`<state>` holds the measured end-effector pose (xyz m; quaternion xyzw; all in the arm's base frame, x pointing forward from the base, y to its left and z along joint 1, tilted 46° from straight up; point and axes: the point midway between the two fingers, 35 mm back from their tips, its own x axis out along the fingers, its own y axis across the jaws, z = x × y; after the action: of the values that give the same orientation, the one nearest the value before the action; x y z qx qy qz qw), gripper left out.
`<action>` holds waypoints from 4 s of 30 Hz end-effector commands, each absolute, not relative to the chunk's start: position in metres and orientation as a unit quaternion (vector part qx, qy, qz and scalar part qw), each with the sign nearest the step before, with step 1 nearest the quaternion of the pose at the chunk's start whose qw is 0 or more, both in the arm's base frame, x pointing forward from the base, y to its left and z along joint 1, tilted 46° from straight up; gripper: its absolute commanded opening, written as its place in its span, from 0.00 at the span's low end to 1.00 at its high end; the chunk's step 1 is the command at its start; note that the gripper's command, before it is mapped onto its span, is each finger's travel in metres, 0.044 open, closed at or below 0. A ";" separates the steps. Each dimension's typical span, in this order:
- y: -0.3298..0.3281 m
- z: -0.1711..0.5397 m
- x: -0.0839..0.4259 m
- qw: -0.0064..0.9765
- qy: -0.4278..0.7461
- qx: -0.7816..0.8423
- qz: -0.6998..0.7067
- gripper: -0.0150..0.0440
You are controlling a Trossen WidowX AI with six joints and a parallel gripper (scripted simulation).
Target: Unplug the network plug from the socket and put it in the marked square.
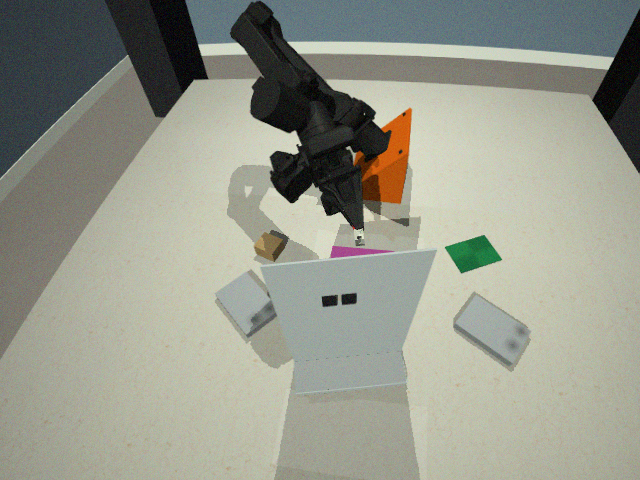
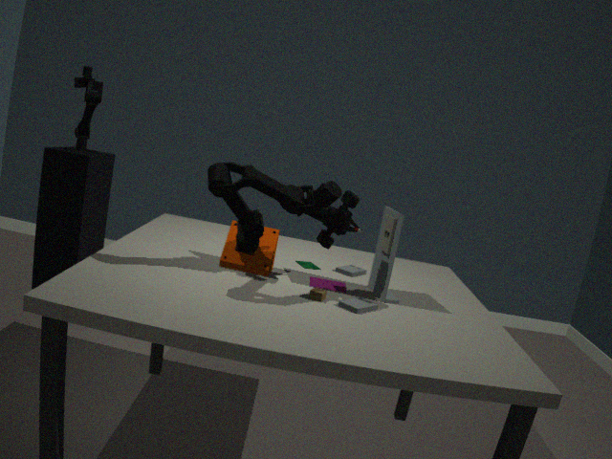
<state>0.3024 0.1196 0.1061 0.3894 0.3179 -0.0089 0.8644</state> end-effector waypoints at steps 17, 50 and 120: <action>0.083 0.041 0.284 0.839 0.292 0.379 -0.260 0.25; 0.045 0.011 0.268 0.845 0.190 0.327 -0.379 0.25; 0.009 -0.017 0.276 0.845 0.188 0.329 -0.377 0.34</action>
<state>0.2761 0.0094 -0.0168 0.3293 0.1878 -0.3769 0.8451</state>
